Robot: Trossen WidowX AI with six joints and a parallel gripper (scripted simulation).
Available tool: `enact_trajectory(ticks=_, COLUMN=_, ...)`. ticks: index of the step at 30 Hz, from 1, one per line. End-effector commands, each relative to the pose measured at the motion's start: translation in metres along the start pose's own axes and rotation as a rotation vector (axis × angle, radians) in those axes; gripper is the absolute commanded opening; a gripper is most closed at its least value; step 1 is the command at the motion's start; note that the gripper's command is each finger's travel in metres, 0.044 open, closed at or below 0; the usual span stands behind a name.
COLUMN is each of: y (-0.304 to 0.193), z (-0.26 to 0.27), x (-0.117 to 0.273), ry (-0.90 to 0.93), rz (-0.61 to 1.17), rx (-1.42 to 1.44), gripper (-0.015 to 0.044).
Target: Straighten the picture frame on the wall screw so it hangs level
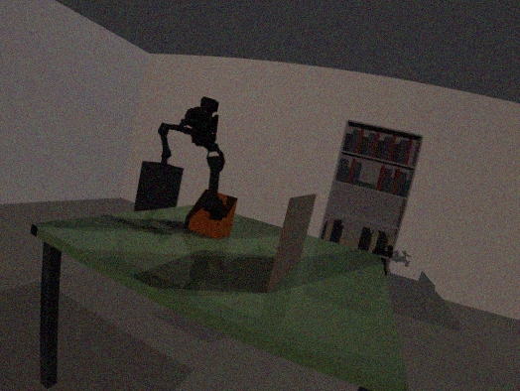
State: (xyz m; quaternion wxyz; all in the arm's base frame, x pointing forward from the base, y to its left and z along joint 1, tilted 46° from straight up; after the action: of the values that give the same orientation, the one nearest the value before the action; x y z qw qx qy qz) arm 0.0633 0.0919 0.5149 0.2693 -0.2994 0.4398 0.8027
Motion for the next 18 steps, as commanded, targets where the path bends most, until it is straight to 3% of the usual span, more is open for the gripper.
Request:
enact_trajectory(ticks=1, y=0.009, z=-0.046, x=0.013, ry=-0.078, rz=-0.007, rx=-0.148, gripper=0.0260)
enact_trajectory(ticks=8, y=-0.015, z=-0.138, x=0.037, ry=-0.283, rz=0.086, rx=-0.384, gripper=0.0260)
enact_trajectory(ticks=18, y=-0.124, z=-0.235, x=0.096, ry=-0.613, rz=0.460, rx=-0.514, gripper=0.0260)
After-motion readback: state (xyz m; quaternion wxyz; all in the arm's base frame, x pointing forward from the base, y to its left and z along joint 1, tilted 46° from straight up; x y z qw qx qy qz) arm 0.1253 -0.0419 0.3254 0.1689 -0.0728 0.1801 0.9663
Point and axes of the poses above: the point midway between the two fingers, 35 mm back from their tips, its own x axis back along the fingers, its own z axis across the jaws, y = z × x, the point moved 2 cm from there along x, back along the fingers, and after that the axes turned 4 degrees about -x, right-handed, at the moved point
